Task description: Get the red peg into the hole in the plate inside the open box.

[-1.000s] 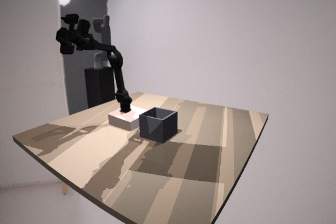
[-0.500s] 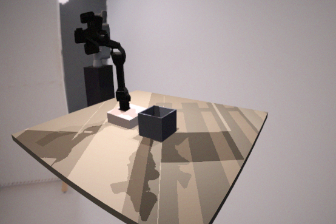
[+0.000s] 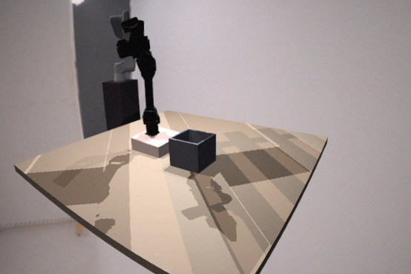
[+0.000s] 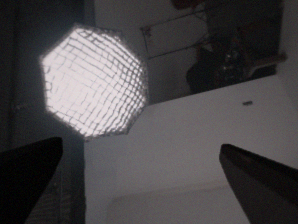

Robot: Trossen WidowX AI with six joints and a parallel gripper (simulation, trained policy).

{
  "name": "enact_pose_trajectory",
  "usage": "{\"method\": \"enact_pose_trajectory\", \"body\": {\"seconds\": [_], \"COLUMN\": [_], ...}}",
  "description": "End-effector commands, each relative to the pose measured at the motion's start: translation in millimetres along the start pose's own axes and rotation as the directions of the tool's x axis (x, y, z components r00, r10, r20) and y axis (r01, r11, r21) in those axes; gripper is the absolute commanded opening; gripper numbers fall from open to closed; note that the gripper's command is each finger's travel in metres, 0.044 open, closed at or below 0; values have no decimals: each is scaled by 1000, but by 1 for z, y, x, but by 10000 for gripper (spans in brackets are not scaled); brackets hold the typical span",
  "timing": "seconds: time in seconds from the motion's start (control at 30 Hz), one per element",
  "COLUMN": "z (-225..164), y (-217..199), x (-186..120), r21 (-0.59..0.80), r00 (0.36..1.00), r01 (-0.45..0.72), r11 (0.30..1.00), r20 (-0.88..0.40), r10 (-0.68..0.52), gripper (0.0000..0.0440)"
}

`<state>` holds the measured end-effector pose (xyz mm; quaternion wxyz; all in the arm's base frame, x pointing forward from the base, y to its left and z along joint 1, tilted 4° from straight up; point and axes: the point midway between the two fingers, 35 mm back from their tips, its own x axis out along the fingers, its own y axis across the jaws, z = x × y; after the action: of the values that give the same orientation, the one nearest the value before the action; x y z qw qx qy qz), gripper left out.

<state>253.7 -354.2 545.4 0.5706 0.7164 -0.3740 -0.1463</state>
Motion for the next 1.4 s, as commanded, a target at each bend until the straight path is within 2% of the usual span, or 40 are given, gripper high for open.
{"method": "enact_pose_trajectory", "body": {"seconds": [0.0, 0.37, 0.7, 1.03, 1.37], "z": [-16, -81, -136, -184, -223], "y": [-15, -62, -107, -154, -199], "x": [-1, -19, -48, -91, -145], "r21": [44, 174, 245, 253, 191], "r00": [999, 971, 905, 791, 629], "r01": [44, 217, 402, 593, 762], "r11": [998, 961, 882, 765, 618], "r20": [-22, -142, -254, -360, -443], "r10": [-43, -194, -342, -495, -639], "gripper": [440, 440, 440, 440, 440]}}
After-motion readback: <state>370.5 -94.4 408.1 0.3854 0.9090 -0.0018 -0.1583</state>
